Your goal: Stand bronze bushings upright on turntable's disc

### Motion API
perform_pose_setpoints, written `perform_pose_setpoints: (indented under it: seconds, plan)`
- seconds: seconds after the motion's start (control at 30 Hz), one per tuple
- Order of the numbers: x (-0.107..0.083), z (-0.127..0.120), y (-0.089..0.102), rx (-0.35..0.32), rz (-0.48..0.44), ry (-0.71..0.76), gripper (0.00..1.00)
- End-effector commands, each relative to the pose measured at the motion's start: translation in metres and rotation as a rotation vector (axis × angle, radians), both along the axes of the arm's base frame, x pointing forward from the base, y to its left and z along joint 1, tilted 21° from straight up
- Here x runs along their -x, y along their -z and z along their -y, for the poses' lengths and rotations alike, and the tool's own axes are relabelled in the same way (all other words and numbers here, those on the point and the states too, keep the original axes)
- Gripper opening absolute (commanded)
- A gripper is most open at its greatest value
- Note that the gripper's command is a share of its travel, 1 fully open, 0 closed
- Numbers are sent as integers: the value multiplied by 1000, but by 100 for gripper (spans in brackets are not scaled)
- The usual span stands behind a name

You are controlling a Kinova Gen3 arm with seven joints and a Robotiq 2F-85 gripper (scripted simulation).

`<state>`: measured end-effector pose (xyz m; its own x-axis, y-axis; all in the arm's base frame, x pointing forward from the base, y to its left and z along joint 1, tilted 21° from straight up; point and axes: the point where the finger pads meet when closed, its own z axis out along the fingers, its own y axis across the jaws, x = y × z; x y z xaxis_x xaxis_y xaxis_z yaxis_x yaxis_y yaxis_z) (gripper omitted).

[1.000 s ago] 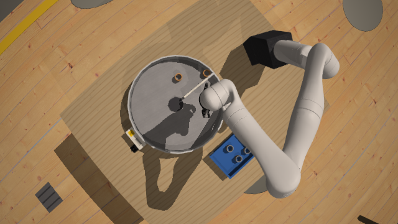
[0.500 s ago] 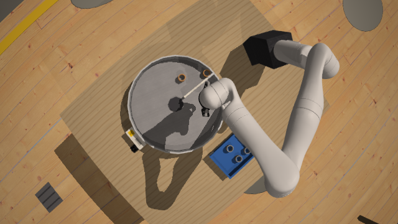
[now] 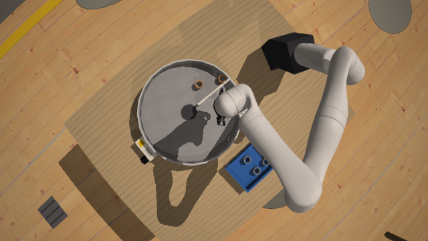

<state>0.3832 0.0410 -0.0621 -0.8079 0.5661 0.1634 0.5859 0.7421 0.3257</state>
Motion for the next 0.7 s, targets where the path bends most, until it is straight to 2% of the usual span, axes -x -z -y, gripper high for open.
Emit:
perform_pose_setpoints:
  seconds: [0.0, 0.4, 0.6, 0.67]
  plan:
    - [0, 0, -1, 0, 1, 1, 0]
    - [0, 0, 0, 0, 1, 1, 0]
    - [-2, -8, 22, 0, 1, 1, 0]
    - [-2, -9, 23, 0, 1, 1, 0]
